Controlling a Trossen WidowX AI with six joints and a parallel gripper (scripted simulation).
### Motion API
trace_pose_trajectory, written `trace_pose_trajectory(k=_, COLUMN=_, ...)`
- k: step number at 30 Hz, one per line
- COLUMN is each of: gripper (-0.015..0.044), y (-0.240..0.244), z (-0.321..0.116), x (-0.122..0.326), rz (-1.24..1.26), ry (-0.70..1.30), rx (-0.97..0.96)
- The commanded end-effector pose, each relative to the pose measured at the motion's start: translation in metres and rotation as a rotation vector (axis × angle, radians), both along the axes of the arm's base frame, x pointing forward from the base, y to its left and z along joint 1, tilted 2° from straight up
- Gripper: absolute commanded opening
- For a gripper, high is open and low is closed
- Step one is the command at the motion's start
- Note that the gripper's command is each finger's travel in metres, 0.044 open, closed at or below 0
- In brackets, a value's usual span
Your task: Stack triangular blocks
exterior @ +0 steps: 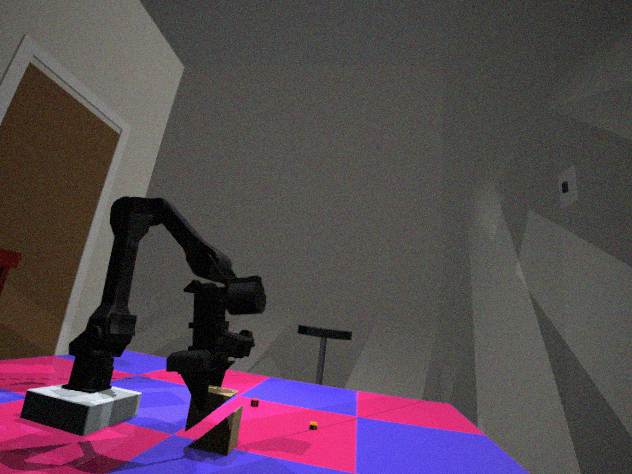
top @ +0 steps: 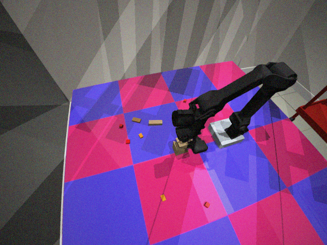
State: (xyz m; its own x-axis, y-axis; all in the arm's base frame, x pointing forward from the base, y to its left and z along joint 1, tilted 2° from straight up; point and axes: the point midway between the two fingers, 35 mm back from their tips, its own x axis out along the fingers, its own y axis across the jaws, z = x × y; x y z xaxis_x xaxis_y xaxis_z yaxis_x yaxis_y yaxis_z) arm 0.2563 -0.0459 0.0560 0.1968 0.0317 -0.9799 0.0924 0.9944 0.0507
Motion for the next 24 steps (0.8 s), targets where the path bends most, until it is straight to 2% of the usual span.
trace_pose_trajectory(k=1, gripper=0.0000, y=0.000, z=-0.001, x=0.002, rz=-0.005, ry=-0.005, rx=0.005)
trace_pose_trajectory(k=24, gripper=0.0000, y=0.001, z=-0.015, x=0.008, rz=-0.005, ry=-0.006, rx=0.007)
